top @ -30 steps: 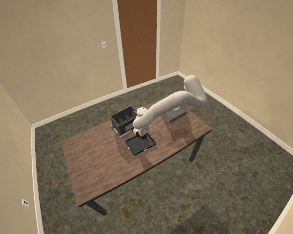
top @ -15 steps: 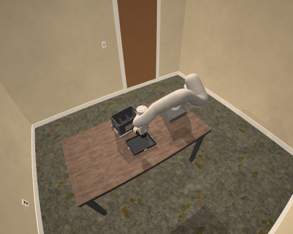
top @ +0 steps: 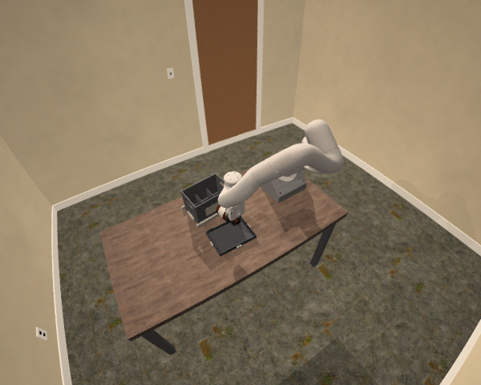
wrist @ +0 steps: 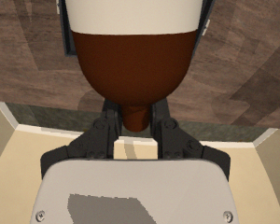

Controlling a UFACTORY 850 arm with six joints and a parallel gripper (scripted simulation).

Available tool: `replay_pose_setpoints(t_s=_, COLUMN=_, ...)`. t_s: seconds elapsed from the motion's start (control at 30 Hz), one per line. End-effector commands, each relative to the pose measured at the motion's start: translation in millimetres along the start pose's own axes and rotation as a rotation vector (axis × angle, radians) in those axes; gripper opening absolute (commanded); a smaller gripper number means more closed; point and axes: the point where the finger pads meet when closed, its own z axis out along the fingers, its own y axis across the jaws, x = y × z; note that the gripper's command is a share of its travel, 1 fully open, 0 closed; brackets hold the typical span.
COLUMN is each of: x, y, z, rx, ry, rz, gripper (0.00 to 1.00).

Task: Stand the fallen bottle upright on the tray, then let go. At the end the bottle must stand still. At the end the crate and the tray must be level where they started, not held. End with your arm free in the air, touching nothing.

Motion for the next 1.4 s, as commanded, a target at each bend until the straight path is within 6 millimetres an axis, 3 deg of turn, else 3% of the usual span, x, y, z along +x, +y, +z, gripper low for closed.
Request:
replay_pose_setpoints(t_s=0.0, x=-0.1, y=-0.8, z=-3.9, rx=0.002, ry=0.0, rz=-0.001, gripper=0.0)
replay_pose_setpoints(t_s=1.37, x=-0.1, y=-0.7, z=-10.3, rx=0.002, ry=0.0, rz=-0.001, gripper=0.0)
